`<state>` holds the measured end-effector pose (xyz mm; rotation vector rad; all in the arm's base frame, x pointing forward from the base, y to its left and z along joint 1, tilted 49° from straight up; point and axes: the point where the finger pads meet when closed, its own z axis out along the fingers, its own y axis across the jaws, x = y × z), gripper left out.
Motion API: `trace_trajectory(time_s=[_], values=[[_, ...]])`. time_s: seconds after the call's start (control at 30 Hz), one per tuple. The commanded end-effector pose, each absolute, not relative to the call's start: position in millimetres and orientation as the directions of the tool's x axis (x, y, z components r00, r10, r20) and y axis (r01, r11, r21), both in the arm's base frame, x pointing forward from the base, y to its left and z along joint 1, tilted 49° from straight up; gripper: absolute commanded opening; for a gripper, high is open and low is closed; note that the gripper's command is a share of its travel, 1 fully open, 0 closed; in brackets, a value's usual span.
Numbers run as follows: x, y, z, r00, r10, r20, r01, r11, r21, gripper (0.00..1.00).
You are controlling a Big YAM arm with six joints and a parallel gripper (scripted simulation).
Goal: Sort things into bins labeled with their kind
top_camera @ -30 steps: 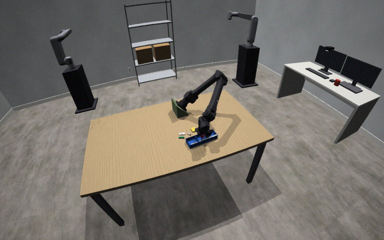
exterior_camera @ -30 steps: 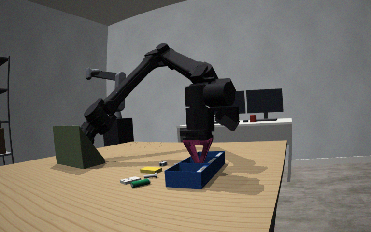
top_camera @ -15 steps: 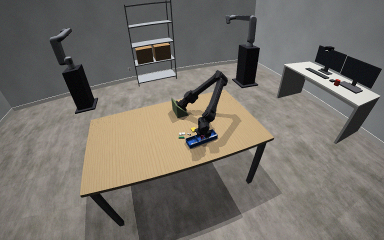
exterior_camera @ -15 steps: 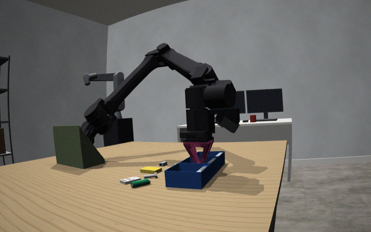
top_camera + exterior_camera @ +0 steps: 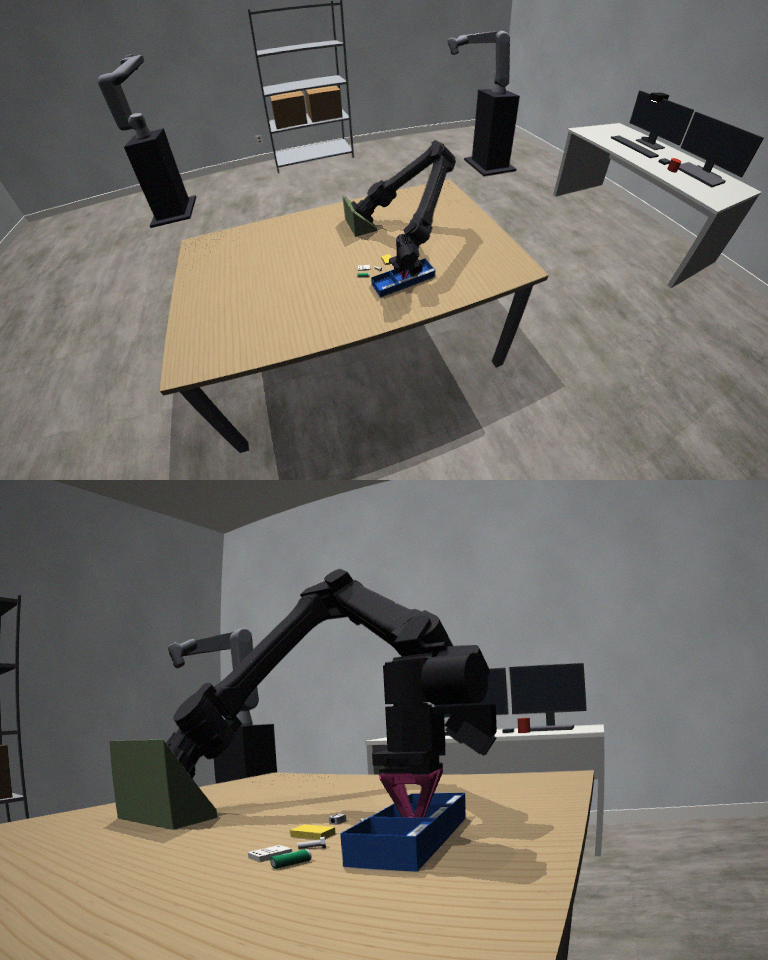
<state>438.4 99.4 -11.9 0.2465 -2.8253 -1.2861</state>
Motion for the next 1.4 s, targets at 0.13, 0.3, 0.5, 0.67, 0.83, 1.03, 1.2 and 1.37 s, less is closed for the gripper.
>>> trace_trajectory(time_s=[0.13, 0.3, 0.5, 0.67, 0.83, 1.03, 1.2, 1.37], values=[[458.4, 98.4, -8.7, -0.986, -0.148, -0.078, -0.156, 0.650, 0.744, 0.09], [458.1, 98.7, -8.8, -0.986, -0.148, -0.077, -0.156, 0.650, 0.744, 0.09], [458.2, 99.4, -8.8, -0.986, -0.149, -0.078, -0.157, 0.649, 0.744, 0.09], [461.0, 85.4, -1.8, -0.987, -0.137, -0.087, -0.156, 0.651, 0.743, 0.09], [464.0, 78.3, 11.7, -0.986, -0.132, -0.105, -0.166, 0.654, 0.738, 0.09], [464.6, 73.1, 17.1, -0.985, -0.132, -0.107, -0.168, 0.654, 0.737, 0.09], [465.0, 67.9, 21.7, -0.985, -0.132, -0.108, -0.168, 0.655, 0.737, 0.09], [465.4, 62.7, 26.3, -0.985, -0.132, -0.108, -0.169, 0.655, 0.736, 0.09]])
